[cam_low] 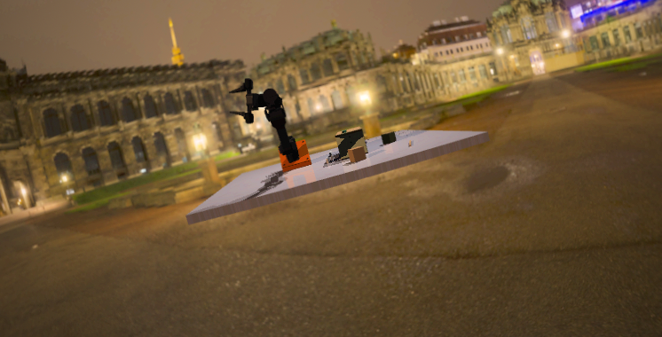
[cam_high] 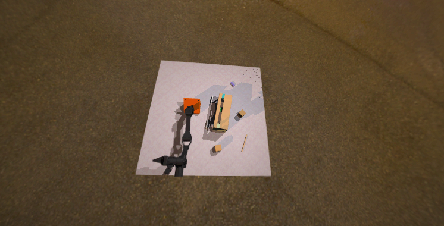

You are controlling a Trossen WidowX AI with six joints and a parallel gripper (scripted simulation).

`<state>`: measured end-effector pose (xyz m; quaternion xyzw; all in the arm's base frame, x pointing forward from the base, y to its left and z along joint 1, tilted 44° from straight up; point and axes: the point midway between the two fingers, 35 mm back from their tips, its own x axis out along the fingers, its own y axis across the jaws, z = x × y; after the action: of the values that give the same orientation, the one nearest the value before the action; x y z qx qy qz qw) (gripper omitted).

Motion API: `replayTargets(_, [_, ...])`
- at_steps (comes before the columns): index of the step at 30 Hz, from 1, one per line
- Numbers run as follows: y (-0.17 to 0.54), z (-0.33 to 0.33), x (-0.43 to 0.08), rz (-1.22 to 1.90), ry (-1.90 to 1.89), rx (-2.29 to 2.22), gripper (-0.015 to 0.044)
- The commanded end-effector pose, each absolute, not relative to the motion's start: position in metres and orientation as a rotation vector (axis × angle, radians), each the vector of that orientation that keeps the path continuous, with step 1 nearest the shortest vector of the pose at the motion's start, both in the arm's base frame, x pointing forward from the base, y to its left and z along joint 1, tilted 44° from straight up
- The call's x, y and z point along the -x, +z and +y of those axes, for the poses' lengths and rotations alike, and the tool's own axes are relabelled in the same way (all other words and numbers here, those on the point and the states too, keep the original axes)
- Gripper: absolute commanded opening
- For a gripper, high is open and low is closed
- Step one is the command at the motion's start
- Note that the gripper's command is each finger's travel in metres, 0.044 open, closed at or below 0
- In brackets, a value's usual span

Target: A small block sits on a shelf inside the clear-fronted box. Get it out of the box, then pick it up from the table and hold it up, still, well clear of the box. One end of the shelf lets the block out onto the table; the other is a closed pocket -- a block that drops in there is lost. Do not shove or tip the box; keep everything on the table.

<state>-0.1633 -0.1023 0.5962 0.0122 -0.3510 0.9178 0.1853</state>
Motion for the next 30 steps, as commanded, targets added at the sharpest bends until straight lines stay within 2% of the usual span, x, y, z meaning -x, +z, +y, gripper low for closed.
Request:
replayTargets(1, [0.597, -0.099, 0.163, -0.971, 2.586, -0.036, 0.04])
replayTargets(6, [0.608, -0.023, 0.149, -0.516, 2.541, -0.099, 0.04])
replayTargets(16, [0.599, 0.113, 0.097, 0.108, 2.274, -0.218, 0.04])
replayTargets(30, [0.512, 0.255, -0.017, 0.958, 1.585, -0.495, 0.04])
